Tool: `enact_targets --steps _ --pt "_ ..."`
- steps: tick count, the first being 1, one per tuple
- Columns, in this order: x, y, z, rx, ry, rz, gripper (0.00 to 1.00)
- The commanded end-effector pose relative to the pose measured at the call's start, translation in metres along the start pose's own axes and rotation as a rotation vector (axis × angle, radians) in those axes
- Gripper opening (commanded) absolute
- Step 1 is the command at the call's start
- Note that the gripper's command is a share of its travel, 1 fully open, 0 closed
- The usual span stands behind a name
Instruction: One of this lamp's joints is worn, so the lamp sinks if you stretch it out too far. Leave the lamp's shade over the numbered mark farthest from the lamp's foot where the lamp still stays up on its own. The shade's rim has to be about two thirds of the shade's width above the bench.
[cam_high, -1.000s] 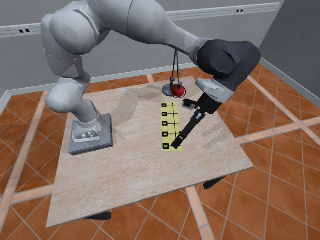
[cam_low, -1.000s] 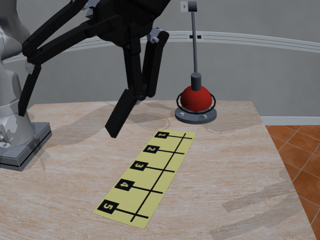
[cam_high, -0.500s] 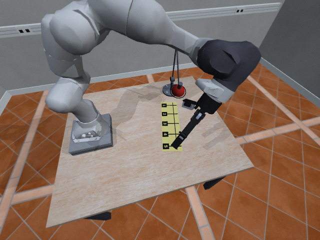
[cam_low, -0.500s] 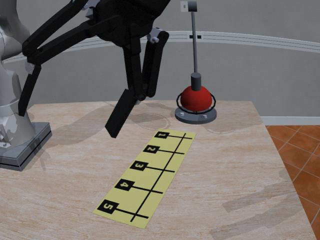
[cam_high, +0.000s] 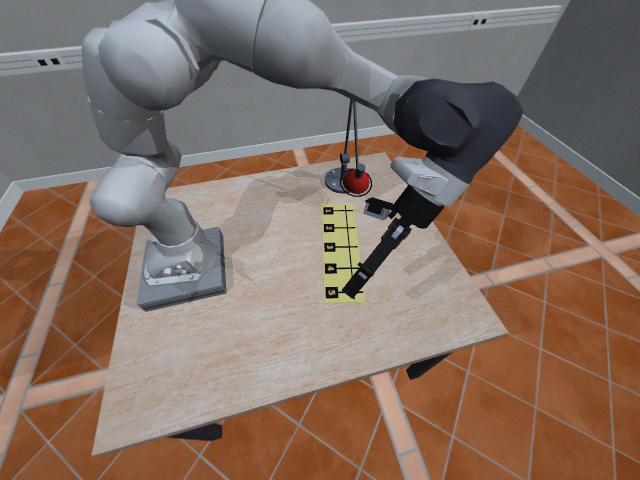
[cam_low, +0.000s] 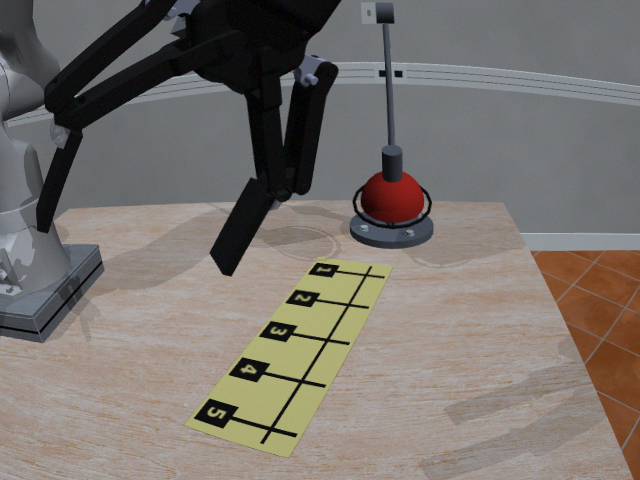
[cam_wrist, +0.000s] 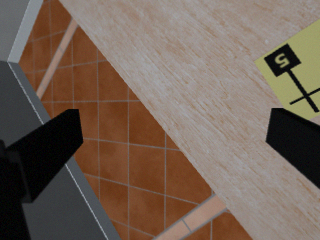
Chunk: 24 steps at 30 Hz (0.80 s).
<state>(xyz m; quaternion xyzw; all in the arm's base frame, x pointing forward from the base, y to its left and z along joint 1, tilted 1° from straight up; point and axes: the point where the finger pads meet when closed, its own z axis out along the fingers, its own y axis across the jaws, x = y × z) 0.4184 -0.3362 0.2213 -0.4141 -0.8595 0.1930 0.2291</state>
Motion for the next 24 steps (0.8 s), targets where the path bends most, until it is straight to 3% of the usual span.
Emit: enact_targets --steps 1,20,24 --pt "0.000 0.000 0.000 0.000 0.000 0.000 1.00" --pt "0.000 0.000 0.000 0.000 0.000 0.000 1.00" --pt "0.008 0.011 -0.007 -0.033 -0.039 -0.077 1.00"
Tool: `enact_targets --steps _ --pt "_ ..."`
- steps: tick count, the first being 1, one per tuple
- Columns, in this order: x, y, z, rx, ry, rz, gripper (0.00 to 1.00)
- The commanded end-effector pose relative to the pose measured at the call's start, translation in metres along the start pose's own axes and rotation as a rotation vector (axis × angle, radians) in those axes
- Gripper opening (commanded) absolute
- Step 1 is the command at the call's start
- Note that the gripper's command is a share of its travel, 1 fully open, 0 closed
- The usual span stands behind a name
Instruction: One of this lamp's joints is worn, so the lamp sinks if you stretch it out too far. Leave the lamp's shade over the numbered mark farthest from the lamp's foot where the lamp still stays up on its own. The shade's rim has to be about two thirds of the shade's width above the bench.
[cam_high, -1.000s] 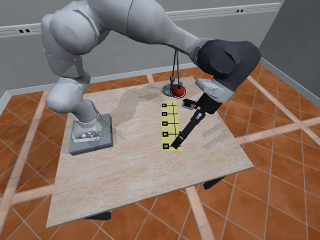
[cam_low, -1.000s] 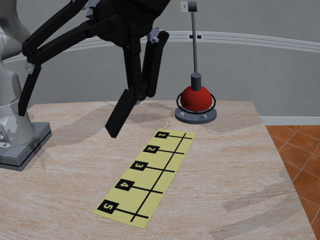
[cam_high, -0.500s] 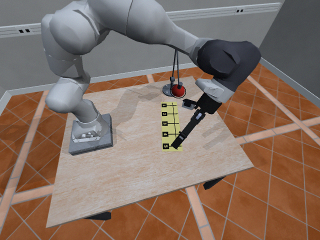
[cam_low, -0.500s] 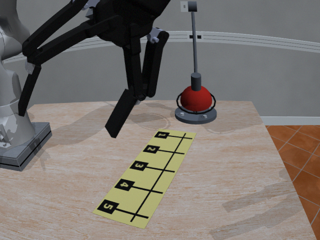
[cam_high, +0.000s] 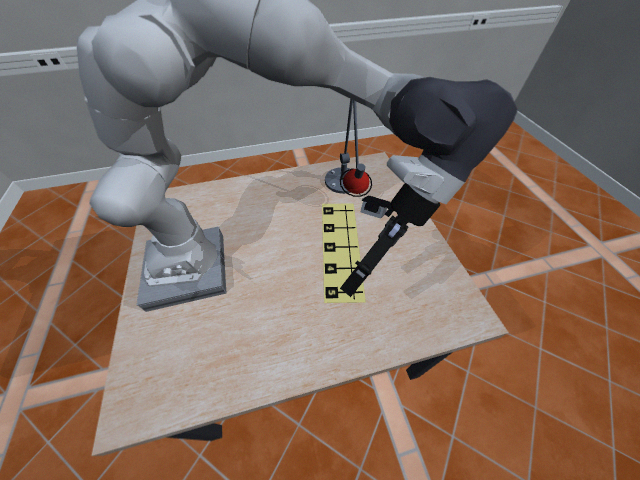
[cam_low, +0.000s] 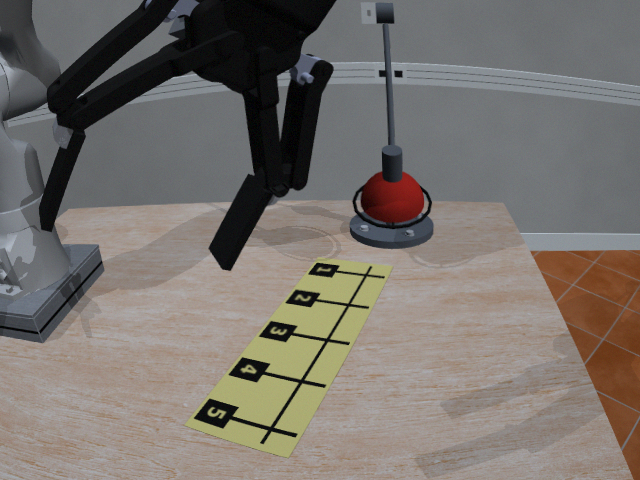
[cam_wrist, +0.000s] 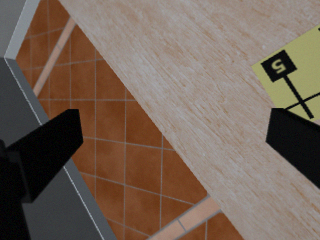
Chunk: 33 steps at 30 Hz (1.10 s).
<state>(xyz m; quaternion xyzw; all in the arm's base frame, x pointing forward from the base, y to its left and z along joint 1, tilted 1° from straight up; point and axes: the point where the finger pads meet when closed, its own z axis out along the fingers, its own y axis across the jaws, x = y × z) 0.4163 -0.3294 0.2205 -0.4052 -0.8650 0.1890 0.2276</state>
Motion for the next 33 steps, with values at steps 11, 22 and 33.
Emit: enact_targets --steps 11,22,33 --pt "0.022 0.039 -0.026 -0.117 -0.139 -0.267 1.00" --pt "0.048 0.055 -0.039 -0.171 -0.204 -0.384 1.00" --pt "0.075 0.068 -0.051 -0.227 -0.270 -0.502 1.00"
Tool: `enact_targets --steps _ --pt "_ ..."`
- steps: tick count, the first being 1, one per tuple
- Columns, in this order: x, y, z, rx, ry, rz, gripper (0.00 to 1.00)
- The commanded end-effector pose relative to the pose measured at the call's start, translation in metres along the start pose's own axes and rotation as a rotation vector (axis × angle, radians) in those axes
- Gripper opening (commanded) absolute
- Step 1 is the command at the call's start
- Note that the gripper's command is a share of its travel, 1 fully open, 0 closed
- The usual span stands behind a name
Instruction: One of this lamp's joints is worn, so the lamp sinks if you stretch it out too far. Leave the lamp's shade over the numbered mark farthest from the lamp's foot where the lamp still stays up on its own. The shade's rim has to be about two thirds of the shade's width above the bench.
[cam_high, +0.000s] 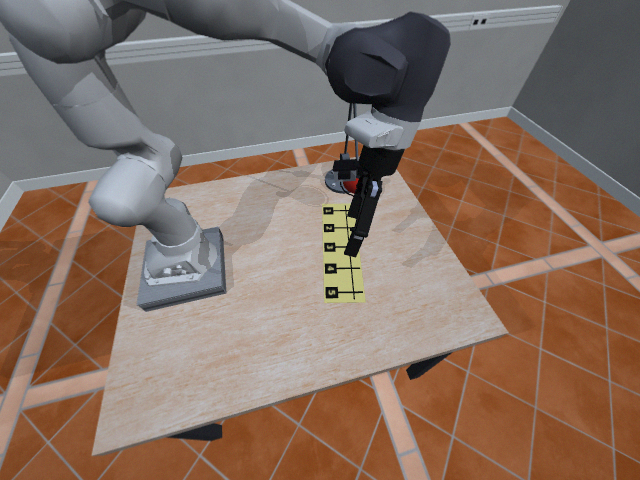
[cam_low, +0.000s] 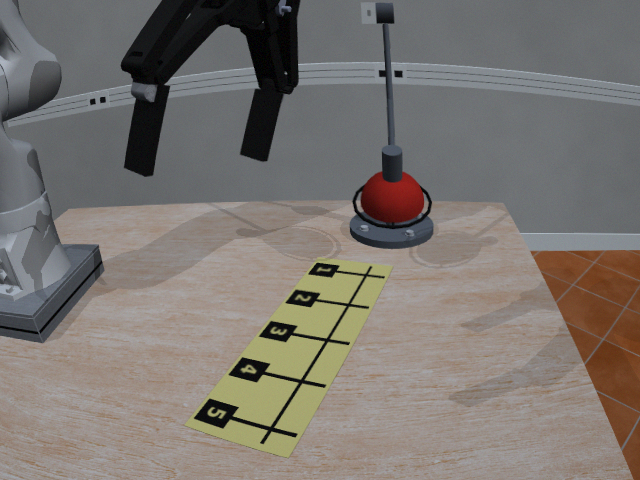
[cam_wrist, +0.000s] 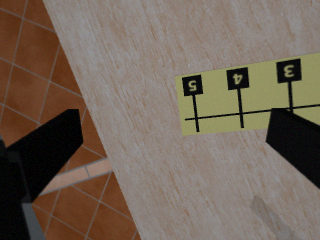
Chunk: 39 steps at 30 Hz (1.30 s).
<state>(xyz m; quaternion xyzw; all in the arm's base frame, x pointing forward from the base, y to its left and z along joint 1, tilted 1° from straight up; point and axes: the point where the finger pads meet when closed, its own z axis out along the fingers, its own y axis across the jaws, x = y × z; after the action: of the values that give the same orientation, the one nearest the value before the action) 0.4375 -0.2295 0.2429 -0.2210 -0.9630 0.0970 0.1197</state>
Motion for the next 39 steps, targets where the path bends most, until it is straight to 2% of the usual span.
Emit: enact_targets --steps 1,12,31,39 --pt "0.001 0.011 -0.007 -0.036 -0.045 -0.112 1.00" --pt "0.024 0.037 -0.023 -0.108 -0.129 -0.259 1.00" --pt "0.064 0.066 -0.045 -0.207 -0.245 -0.446 1.00" --pt "0.089 0.076 -0.056 -0.262 -0.309 -0.544 1.00"
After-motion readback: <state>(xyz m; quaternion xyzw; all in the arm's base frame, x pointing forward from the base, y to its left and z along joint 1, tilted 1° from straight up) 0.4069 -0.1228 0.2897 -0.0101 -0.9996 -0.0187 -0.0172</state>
